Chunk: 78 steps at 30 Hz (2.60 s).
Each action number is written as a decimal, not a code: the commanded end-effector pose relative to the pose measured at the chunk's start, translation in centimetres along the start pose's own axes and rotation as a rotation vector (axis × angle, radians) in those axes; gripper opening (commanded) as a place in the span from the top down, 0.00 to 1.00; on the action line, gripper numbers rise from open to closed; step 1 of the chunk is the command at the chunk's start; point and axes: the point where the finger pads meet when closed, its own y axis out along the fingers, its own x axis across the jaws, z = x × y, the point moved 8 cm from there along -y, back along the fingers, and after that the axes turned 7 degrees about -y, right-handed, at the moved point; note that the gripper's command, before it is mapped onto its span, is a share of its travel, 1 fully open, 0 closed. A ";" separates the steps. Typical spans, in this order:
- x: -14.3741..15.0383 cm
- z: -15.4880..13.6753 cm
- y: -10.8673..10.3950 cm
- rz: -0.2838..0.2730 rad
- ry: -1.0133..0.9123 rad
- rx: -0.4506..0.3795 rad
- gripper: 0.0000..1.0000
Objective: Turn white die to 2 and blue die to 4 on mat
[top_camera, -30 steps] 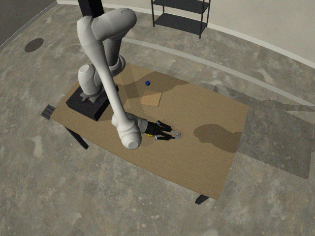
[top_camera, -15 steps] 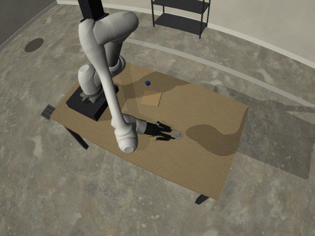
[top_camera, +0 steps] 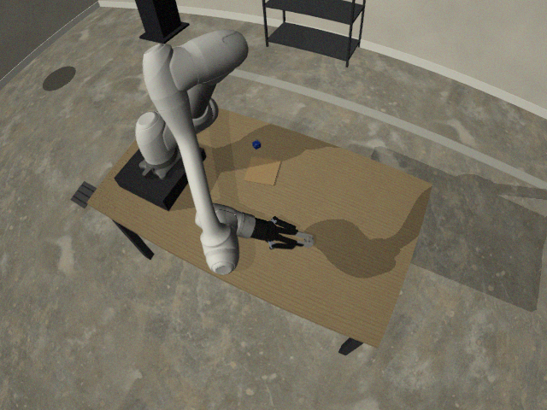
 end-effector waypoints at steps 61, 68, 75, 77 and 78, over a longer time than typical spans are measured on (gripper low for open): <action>0.3 2.3 1.2 0.002 0.004 -0.001 0.76; 0.4 2.7 1.4 0.002 0.004 -0.001 0.76; 0.4 2.9 1.5 0.002 0.004 -0.001 0.76; 0.4 2.9 1.5 0.002 0.004 -0.001 0.76; 0.4 2.9 1.5 0.002 0.004 -0.001 0.76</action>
